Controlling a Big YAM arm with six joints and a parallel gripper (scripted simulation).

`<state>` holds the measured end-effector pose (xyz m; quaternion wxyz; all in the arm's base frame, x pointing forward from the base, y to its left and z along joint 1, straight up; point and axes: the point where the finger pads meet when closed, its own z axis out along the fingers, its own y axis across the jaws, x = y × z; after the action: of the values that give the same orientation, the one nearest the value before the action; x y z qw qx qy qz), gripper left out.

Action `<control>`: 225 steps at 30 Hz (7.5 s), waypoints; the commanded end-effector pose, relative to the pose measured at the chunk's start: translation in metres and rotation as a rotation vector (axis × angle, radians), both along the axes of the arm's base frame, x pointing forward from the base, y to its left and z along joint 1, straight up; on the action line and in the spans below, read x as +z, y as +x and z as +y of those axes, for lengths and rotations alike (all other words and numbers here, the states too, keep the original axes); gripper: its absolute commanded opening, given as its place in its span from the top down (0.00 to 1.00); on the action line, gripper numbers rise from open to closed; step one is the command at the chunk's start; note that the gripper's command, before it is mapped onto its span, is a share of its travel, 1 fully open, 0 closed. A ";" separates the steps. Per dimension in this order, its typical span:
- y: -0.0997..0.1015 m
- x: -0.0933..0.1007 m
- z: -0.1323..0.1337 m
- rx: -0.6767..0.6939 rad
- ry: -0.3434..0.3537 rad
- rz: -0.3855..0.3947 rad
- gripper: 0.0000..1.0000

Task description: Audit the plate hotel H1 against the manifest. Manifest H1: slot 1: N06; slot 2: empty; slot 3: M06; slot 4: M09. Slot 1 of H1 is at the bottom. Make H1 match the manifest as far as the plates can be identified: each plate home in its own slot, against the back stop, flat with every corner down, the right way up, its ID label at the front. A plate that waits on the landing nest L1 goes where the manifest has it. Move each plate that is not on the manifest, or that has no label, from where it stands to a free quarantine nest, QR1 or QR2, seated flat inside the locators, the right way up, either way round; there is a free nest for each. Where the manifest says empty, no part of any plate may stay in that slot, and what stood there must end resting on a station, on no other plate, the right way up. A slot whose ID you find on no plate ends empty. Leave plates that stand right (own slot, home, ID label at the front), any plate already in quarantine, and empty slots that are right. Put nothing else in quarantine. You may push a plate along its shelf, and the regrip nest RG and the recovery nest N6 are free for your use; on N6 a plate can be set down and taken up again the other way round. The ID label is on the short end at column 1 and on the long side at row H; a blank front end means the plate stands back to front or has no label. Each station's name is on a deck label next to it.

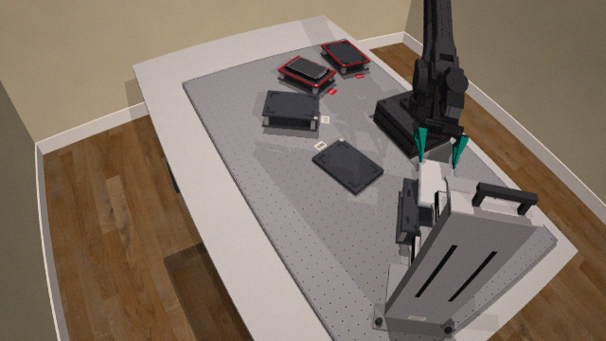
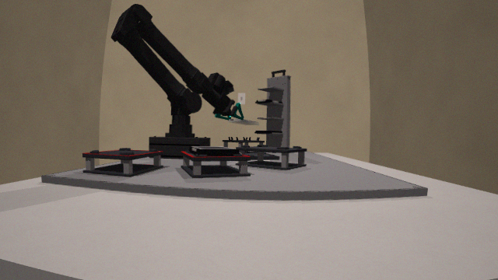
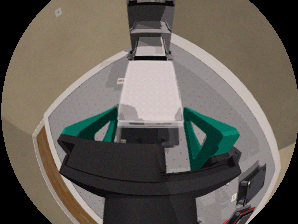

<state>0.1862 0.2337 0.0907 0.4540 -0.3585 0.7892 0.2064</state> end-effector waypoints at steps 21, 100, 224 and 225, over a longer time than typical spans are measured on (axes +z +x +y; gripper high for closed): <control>0.011 0.065 0.015 -0.003 0.072 -0.043 0.14; 0.008 0.137 0.008 -0.005 0.066 -0.041 0.14; 0.004 0.244 0.003 -0.006 0.059 -0.039 0.14; 0.005 0.245 0.003 -0.006 0.059 -0.039 0.14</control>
<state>0.1865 0.2339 0.2938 0.4563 -0.3576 0.7878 0.2082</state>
